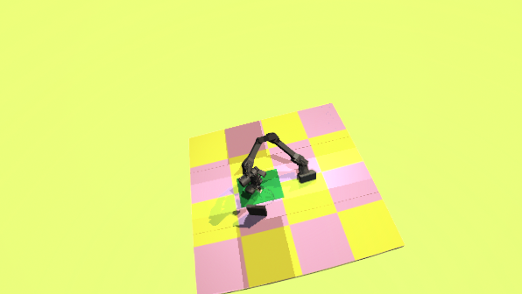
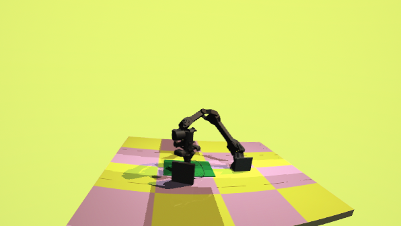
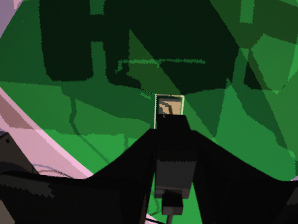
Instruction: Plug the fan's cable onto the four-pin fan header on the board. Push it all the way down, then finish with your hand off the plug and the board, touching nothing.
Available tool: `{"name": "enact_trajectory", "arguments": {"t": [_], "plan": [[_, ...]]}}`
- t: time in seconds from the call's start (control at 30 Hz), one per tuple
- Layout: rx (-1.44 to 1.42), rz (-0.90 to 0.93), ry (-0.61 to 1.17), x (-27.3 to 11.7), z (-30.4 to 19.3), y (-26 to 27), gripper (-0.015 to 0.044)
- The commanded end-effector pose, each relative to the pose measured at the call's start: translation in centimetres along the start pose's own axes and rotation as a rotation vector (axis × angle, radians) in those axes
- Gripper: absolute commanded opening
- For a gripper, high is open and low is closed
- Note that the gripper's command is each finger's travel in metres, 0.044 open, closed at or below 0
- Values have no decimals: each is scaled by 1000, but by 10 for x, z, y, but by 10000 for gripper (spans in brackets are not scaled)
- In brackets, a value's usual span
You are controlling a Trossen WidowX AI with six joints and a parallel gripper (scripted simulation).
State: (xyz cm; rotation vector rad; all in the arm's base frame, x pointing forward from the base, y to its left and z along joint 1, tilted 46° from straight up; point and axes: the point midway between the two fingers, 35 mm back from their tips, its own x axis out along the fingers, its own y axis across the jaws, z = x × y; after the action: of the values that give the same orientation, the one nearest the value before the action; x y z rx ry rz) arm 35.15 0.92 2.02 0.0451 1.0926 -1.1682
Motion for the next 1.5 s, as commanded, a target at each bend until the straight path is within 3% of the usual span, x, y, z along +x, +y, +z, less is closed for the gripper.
{"name": "enact_trajectory", "arguments": {"t": [0.0,1.47], "plan": [[-6,-2,-6,1,0,0,0],[-7,-2,-6,6,1,-1,0]]}}
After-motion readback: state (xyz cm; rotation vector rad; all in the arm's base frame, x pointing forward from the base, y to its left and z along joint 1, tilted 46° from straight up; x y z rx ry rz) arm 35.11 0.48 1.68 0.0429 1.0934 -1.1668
